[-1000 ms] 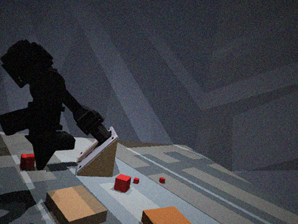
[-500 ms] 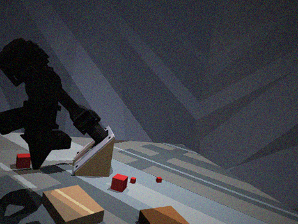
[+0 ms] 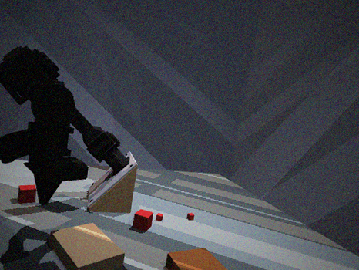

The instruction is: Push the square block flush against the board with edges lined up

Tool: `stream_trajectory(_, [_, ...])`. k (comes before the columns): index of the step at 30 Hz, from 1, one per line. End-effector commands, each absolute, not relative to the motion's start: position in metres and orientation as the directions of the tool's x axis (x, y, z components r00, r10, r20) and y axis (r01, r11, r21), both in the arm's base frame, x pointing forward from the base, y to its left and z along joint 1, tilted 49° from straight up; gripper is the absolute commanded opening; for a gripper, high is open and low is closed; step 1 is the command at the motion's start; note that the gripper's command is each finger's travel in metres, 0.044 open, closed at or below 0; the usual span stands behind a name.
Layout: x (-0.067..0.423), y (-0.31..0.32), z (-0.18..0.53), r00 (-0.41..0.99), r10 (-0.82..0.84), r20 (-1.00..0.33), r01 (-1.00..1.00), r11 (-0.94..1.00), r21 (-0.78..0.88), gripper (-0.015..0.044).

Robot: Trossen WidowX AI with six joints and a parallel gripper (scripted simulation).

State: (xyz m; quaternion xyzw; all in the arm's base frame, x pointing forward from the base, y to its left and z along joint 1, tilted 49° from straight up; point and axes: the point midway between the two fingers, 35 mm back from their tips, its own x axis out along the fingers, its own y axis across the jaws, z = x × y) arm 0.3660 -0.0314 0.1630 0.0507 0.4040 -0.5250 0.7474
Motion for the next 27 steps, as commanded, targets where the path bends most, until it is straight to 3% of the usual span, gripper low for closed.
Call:
stream_trajectory(1, [0.357,-0.032,0.156,0.121,-0.744,-0.657,0.76,0.495,-0.422,0.0])
stream_trajectory(14, [0.318,-0.038,0.128,0.115,-0.743,-0.66,0.409,0.641,-0.65,0.0])
stream_trajectory(27, [0.276,-0.044,0.098,0.111,-0.742,-0.661,-0.02,0.664,-0.748,0.0])
